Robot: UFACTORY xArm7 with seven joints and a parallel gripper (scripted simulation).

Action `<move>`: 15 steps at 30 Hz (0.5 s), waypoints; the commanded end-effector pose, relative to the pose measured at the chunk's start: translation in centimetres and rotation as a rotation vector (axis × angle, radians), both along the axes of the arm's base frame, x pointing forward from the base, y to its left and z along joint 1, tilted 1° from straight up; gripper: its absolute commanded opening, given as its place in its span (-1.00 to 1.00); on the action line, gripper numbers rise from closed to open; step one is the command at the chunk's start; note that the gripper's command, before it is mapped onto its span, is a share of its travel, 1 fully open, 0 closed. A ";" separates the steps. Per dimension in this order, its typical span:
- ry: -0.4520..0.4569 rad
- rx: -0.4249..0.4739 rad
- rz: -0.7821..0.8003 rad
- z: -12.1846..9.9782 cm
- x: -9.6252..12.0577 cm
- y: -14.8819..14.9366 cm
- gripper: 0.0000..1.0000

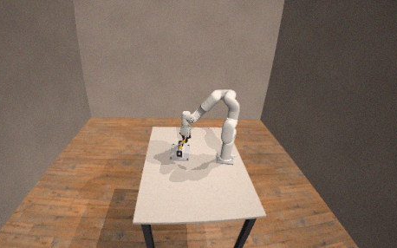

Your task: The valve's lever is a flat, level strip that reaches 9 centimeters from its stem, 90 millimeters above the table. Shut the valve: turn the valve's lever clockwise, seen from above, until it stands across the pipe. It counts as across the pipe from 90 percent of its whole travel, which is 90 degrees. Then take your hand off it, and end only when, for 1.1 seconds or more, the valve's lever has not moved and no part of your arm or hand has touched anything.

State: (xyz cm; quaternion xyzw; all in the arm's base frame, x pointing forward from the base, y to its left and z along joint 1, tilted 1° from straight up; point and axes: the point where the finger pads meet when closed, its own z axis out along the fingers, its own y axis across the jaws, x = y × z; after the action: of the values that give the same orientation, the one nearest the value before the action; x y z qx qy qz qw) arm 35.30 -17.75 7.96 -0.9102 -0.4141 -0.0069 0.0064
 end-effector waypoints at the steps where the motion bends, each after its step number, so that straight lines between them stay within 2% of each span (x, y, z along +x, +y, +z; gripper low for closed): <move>1: 0.003 0.002 -0.036 0.1 -0.3 0.3 -1.00; 15: 0.004 0.003 -0.103 0.1 -0.7 0.6 -1.00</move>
State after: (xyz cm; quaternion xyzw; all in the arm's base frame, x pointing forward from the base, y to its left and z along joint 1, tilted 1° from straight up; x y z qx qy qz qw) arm 34.80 -17.31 7.96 -0.9272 -0.3744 -0.0066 0.0068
